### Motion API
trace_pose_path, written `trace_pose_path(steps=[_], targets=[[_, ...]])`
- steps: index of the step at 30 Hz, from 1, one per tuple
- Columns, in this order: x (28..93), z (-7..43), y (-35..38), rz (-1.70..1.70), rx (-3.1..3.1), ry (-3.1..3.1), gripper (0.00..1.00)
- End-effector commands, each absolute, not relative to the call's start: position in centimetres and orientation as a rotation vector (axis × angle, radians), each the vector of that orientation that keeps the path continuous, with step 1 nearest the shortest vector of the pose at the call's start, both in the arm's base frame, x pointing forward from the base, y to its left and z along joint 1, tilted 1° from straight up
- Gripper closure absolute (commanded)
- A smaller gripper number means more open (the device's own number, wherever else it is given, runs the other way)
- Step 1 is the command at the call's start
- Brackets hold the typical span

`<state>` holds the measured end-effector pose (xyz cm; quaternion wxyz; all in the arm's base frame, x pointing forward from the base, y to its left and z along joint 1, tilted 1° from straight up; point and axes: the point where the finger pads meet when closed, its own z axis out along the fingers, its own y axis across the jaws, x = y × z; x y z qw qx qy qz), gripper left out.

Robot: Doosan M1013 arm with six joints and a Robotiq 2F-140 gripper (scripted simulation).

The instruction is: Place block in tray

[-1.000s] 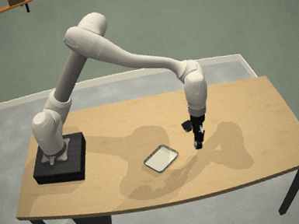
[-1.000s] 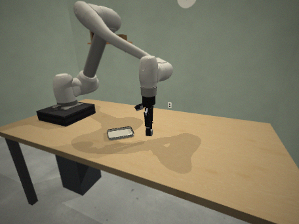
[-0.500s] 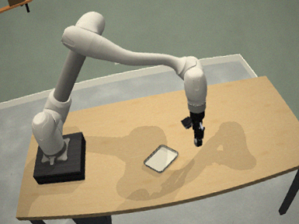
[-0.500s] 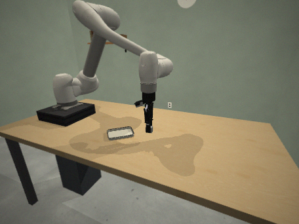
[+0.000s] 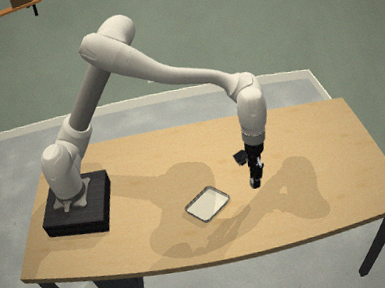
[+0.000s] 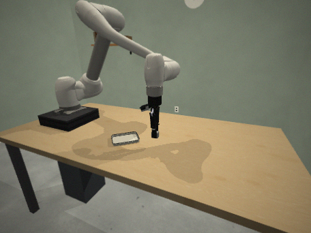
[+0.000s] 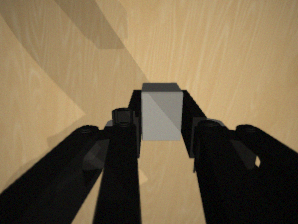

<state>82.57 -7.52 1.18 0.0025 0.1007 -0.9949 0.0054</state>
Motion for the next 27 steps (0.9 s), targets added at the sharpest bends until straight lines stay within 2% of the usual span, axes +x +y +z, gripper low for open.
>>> trace_pose_path(steps=[1, 4, 11, 13, 14, 27], targets=[[81.5, 1.3, -7.6, 0.017, 0.316, -3.122, 0.9], [74.6, 1.3, -8.1, 0.017, 0.316, -3.122, 0.9], [64.5, 1.2, -8.9, 0.017, 0.316, -3.122, 0.9], [64.5, 1.2, -8.9, 0.017, 0.316, -3.122, 0.9], [61.6, 1.3, -9.1, 0.017, 0.316, -3.122, 0.9], [61.6, 1.3, -9.1, 0.017, 0.316, -3.122, 0.9]])
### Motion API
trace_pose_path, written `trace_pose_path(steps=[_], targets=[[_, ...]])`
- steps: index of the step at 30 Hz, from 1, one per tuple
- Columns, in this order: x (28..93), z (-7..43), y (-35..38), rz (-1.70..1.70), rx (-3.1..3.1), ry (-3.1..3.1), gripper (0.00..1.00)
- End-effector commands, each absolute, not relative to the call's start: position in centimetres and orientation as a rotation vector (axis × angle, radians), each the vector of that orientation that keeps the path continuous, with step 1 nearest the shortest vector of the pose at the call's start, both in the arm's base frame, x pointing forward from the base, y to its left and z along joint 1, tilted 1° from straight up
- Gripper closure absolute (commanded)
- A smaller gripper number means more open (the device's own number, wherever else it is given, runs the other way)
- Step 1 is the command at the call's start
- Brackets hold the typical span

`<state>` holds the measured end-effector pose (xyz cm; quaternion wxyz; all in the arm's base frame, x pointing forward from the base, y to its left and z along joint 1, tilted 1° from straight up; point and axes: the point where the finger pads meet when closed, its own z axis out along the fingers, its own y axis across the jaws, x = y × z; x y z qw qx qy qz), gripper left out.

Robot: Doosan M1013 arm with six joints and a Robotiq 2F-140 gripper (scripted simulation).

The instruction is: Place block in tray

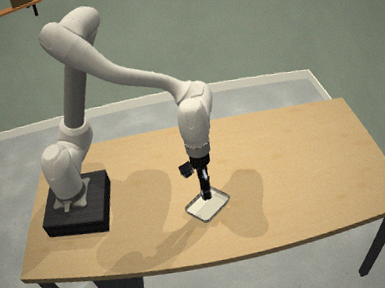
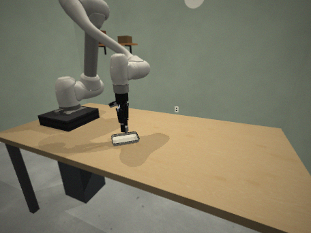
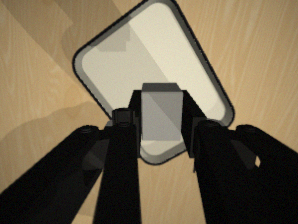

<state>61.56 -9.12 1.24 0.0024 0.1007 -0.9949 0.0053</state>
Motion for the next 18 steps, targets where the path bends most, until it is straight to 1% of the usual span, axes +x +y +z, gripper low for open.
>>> trace_pose_path(steps=[1, 9, 18], targets=[[61.6, 1.3, -9.1, 0.017, 0.316, -3.122, 0.9], [61.6, 0.9, -9.1, 0.017, 0.316, -3.123, 0.9], [61.6, -1.1, -9.2, 0.017, 0.316, -3.123, 0.9]])
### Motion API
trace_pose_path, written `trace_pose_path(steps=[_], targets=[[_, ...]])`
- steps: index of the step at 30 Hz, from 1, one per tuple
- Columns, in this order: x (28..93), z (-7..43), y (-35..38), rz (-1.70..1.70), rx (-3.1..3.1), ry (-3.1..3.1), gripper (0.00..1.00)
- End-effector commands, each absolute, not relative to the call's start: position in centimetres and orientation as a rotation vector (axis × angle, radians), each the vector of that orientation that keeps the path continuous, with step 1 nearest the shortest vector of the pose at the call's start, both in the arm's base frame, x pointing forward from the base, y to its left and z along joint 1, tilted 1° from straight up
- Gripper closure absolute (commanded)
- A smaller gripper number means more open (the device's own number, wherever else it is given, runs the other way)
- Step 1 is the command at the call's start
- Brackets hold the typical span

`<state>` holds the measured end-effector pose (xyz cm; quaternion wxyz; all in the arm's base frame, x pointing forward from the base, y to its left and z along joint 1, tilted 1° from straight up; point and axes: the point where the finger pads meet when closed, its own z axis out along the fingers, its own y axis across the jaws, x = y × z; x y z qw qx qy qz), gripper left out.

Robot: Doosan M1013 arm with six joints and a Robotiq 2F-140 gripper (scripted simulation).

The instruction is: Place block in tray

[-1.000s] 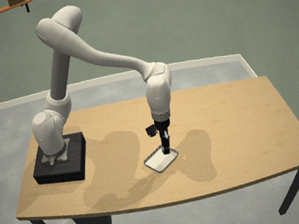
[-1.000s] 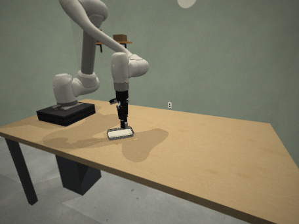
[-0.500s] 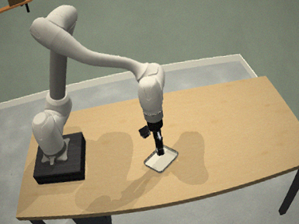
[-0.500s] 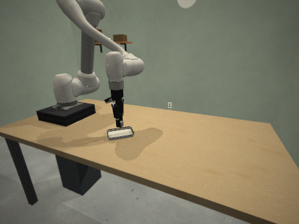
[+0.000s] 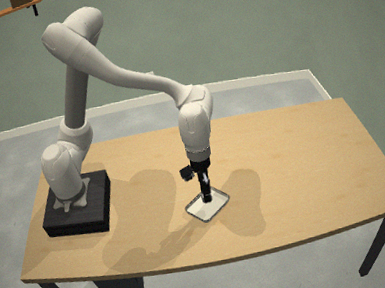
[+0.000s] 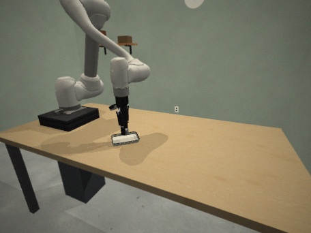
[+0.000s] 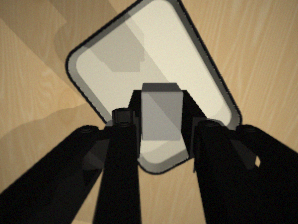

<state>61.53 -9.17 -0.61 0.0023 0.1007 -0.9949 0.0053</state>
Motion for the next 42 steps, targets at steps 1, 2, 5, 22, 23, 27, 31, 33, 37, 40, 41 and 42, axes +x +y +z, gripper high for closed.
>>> trace_pose_path(steps=[1, 2, 5, 22, 23, 27, 31, 33, 37, 40, 41, 42], targets=[[61.6, -1.1, -9.2, 0.017, 0.316, -3.123, 0.9], [61.6, -1.1, -9.2, 0.017, 0.316, -3.123, 0.9], [61.6, -1.9, -9.2, 0.017, 0.316, -3.123, 0.9], [61.6, -4.0, -9.3, 0.017, 0.316, -3.123, 0.9], [61.6, -4.0, -9.3, 0.017, 0.316, -3.123, 0.9], [61.6, -4.0, -9.3, 0.017, 0.316, -3.123, 0.9], [61.6, -4.0, -9.3, 0.017, 0.316, -3.123, 0.9], [61.6, -4.0, -9.3, 0.017, 0.316, -3.123, 0.9], [61.6, -4.0, -9.3, 0.017, 0.316, -3.123, 0.9], [61.6, -4.0, -9.3, 0.017, 0.316, -3.123, 0.9], [61.6, -4.0, -9.3, 0.017, 0.316, -3.123, 0.9], [61.6, -4.0, -9.3, 0.017, 0.316, -3.123, 0.9]])
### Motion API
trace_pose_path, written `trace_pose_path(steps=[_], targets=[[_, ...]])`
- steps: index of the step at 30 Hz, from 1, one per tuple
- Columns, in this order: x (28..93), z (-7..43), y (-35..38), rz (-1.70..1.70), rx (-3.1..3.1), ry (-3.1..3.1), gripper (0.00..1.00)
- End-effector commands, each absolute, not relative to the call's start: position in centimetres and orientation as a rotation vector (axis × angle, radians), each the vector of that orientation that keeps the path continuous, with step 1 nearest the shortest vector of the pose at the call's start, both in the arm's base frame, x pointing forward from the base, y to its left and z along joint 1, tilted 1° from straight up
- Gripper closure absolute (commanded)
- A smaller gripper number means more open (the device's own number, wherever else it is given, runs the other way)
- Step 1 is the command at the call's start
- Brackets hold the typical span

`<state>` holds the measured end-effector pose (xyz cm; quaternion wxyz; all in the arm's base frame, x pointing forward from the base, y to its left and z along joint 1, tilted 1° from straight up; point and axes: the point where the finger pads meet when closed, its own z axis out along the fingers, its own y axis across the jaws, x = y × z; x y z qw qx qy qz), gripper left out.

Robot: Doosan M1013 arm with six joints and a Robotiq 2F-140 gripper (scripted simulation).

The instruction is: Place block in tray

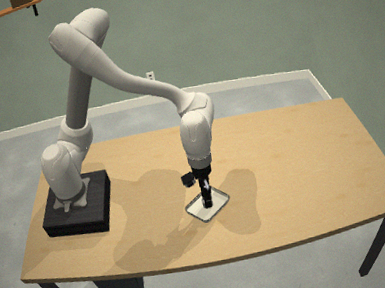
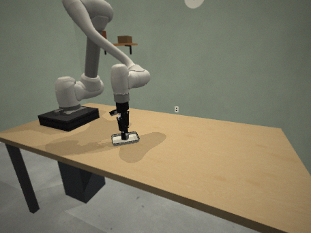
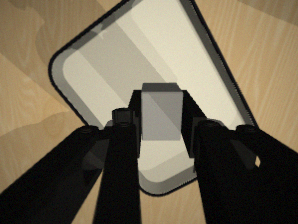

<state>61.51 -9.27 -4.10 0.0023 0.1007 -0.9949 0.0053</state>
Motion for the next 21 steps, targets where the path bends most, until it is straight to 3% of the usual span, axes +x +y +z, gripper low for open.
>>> trace_pose_path(steps=[1, 21], targets=[[61.57, -4.06, -9.27, 0.017, 0.316, -3.123, 0.9], [61.57, -4.25, -9.27, 0.017, 0.316, -3.123, 0.9]])
